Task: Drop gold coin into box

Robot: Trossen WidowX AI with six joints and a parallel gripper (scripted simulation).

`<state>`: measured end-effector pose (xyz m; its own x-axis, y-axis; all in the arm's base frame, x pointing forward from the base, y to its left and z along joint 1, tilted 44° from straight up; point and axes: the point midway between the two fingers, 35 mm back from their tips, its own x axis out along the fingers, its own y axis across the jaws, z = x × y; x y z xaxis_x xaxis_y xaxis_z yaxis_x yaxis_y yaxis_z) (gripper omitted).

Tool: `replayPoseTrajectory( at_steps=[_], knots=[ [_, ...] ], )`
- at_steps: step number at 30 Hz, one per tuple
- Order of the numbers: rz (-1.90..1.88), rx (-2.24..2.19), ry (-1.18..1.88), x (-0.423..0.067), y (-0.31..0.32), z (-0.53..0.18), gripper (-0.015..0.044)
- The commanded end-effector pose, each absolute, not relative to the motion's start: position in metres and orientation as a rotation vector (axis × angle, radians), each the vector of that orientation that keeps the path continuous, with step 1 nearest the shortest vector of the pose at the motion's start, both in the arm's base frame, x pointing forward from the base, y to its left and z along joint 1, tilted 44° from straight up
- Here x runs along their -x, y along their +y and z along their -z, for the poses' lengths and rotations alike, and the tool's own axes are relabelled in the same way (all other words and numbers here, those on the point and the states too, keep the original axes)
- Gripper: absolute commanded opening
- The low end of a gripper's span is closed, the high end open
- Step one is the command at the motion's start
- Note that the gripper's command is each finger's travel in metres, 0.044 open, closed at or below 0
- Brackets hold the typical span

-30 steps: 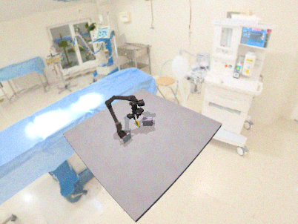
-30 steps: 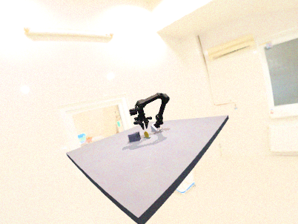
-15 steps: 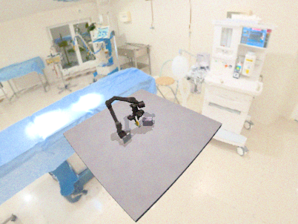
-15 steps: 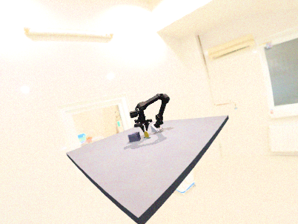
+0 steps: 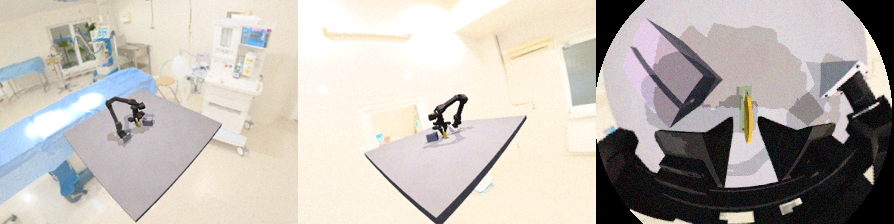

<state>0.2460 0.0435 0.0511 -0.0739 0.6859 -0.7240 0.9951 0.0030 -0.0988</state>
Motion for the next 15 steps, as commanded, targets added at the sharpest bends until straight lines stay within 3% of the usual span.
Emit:
replayPoseTrajectory(
  at_steps=[1, 15],
  knots=[
    [0.850, -1.734, 1.809, -0.245, 0.049, -0.046, 0.0161],
    [0.847, -1.735, 1.813, -0.242, 0.063, -0.033, 0.0161]
  ],
)
